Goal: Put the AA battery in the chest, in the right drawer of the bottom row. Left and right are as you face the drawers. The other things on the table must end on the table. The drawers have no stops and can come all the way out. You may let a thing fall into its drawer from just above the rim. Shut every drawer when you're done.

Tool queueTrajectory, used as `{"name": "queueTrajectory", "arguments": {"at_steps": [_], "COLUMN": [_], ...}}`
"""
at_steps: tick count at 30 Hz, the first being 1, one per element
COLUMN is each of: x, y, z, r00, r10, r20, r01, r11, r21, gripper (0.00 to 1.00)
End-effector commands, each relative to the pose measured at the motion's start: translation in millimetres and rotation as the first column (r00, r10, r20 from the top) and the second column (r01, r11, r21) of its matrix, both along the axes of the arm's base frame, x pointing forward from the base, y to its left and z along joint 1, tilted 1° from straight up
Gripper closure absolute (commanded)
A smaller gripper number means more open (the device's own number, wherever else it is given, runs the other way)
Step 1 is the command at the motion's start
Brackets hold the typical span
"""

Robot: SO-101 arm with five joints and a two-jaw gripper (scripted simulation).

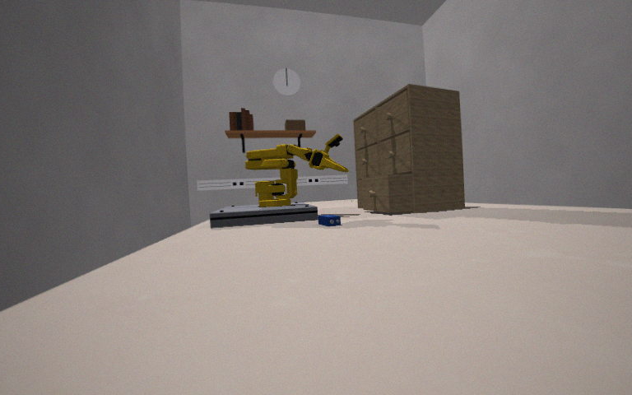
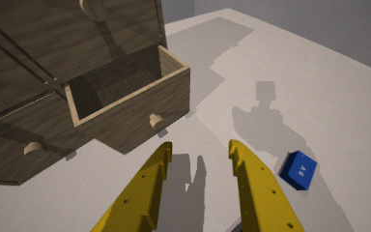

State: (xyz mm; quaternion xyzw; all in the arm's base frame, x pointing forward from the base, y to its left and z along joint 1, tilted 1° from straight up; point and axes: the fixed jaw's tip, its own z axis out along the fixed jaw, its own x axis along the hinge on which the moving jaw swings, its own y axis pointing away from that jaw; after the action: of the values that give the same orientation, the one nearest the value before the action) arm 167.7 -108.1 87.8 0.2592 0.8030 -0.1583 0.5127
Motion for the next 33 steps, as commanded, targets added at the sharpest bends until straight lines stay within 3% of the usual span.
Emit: {"name": "queueTrajectory", "arguments": {"at_steps": [1, 24, 33], "x": [-1.5, -1.5, 11.2], "y": [-1, -1, -4], "z": [-4.8, -4.8, -8.3], "r00": [1.000, 1.000, 1.000], "r10": [-0.011, -0.011, 0.014], "r20": [-0.005, -0.005, 0.012], "r01": [0.011, 0.011, -0.014], "r11": [1.000, 1.000, 1.000], "r21": [0.012, 0.012, -0.003], "gripper": [0.78, 0.79, 0.79]}}
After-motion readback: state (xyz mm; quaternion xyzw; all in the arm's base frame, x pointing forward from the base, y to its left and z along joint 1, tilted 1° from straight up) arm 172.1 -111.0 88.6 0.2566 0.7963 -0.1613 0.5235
